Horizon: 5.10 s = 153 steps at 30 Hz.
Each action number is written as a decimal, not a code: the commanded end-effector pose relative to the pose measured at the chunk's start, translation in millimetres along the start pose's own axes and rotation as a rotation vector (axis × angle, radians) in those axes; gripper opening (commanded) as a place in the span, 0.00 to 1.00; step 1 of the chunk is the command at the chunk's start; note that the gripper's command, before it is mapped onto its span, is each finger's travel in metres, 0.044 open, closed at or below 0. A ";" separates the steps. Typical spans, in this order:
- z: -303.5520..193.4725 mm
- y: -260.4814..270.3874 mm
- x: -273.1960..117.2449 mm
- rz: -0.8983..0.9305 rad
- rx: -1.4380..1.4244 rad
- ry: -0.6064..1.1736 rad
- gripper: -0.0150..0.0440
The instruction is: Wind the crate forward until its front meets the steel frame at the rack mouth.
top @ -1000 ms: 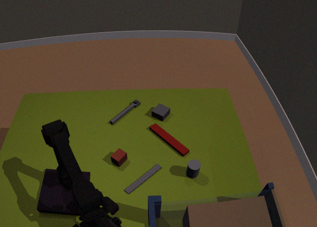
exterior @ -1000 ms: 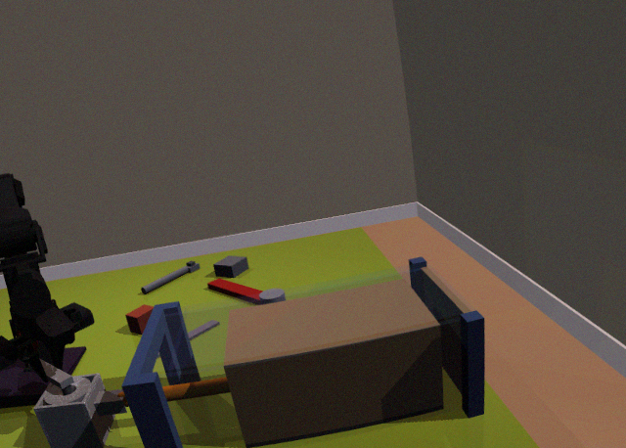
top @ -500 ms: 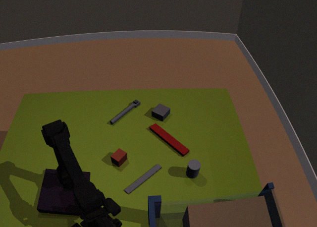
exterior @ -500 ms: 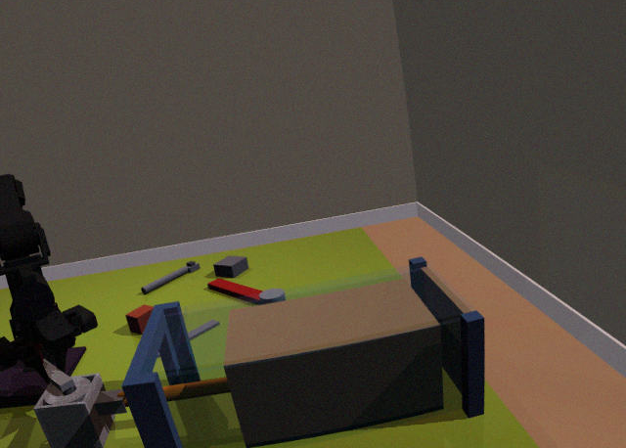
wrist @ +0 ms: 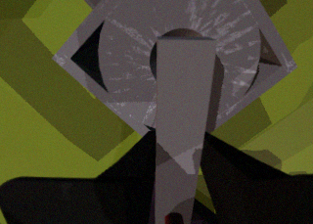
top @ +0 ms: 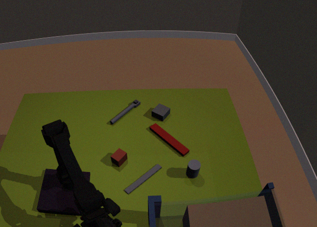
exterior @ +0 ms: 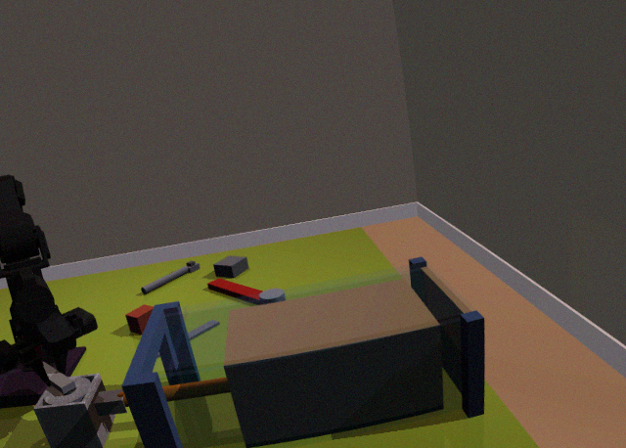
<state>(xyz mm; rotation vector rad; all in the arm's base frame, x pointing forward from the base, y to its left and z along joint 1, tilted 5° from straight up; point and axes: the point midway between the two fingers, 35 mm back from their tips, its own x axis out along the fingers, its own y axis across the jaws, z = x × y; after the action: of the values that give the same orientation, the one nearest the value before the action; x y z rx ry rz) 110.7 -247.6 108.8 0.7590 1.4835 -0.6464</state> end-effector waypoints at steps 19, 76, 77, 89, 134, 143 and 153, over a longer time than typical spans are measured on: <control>0.0 3.3 4.9 0.005 0.081 0.001 0.25; -0.3 2.7 5.3 0.003 0.065 0.001 0.25; -0.3 2.7 5.3 0.003 0.065 0.001 0.25; -0.4 0.8 5.3 0.000 0.023 0.000 0.25; -0.3 -2.8 5.4 -0.007 -0.064 -0.002 0.25; -0.3 -1.8 5.3 -0.006 -0.045 -0.002 0.25; -0.3 -0.8 5.3 -0.004 -0.024 -0.001 0.25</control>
<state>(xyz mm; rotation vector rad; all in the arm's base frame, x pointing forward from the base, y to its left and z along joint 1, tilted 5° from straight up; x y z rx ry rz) 110.0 -247.4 107.5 0.7246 1.4873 -0.6213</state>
